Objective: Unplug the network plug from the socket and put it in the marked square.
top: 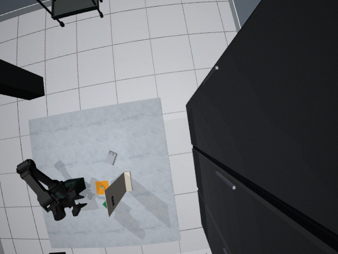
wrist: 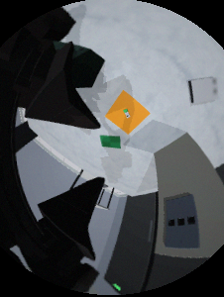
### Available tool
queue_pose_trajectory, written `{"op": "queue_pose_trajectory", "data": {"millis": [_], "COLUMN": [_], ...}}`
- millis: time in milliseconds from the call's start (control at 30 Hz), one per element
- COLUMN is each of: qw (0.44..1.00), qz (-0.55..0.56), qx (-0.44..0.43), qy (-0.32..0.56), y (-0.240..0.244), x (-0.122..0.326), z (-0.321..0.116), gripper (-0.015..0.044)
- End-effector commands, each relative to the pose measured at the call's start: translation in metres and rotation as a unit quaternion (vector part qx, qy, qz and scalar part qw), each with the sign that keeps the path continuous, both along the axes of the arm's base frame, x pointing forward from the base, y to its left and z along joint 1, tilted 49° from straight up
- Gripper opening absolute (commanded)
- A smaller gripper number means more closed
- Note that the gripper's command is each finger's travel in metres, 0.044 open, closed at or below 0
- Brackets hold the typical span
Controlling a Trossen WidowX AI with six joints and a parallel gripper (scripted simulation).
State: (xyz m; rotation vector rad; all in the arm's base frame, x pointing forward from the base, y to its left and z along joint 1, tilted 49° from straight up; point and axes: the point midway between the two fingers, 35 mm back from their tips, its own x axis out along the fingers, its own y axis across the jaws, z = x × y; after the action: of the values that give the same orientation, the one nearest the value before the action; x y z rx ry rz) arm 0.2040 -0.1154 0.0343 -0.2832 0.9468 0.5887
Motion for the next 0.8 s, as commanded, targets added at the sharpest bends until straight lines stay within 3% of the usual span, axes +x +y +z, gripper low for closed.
{"op": "queue_pose_trajectory", "data": {"millis": [0,33,767], "qw": [1.0,1.0,1.0], "qz": [0.002,0.002,0.002], "qx": [-0.002,-0.002,-0.002], "qy": [-0.005,-0.005,-0.005], "y": [-0.0014,-0.0014,-0.0014], "x": [0.0016,0.0016,0.0016], "z": [0.0023,0.0023,0.0023], "gripper": [0.0419,0.044,0.044]}}
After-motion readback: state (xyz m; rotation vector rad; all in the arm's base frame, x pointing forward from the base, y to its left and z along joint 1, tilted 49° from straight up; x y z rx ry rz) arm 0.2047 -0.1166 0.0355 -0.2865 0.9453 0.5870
